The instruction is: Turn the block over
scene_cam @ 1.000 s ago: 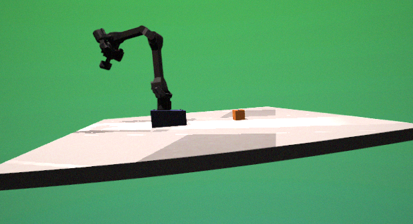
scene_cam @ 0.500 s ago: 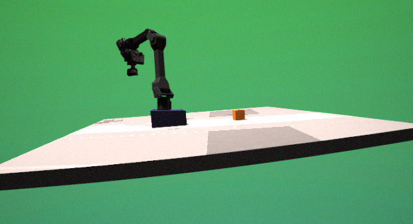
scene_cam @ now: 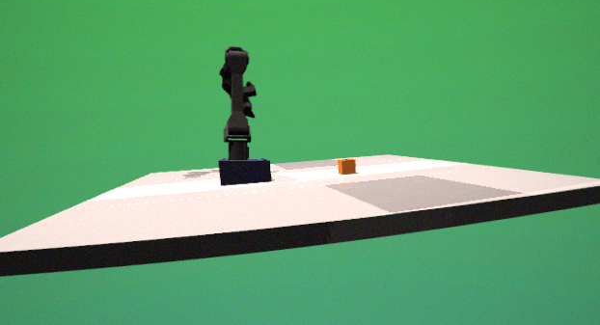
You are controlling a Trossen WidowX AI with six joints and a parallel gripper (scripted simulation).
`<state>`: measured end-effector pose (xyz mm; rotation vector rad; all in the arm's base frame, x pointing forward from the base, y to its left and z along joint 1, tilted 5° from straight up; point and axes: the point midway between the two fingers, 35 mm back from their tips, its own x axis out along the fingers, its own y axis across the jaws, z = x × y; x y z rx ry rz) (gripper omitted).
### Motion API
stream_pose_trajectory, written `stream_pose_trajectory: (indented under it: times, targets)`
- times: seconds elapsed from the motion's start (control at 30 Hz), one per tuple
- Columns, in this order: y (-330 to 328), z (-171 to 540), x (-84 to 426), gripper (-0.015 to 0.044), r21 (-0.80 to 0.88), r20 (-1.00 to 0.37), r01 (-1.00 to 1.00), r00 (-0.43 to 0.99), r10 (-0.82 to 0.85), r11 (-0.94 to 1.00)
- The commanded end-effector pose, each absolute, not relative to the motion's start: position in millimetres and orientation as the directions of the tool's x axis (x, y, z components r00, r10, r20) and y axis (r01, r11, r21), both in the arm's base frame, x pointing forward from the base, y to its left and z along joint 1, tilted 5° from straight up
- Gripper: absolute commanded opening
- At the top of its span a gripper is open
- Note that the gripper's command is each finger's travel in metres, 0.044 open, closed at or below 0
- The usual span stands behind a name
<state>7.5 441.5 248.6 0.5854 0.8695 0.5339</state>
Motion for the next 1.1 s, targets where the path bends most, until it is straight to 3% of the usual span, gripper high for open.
stream_pose_trajectory:
  times: [0.0,0.23,0.6,0.8,1.07]
  targets:
    - [433,235,78,0.044,0.541,-0.599,-0.195,0.592,0.538,0.818]
    - [393,208,179,0.044,0.318,-0.696,-0.166,0.628,0.349,0.933]
    - [281,174,307,0.044,0.084,-0.832,-0.046,0.547,0.096,0.995]
    - [200,152,347,0.044,0.021,-0.898,0.032,0.439,0.005,0.999]
    - [97,127,372,0.044,-0.035,-0.967,-0.035,0.253,-0.025,0.999]
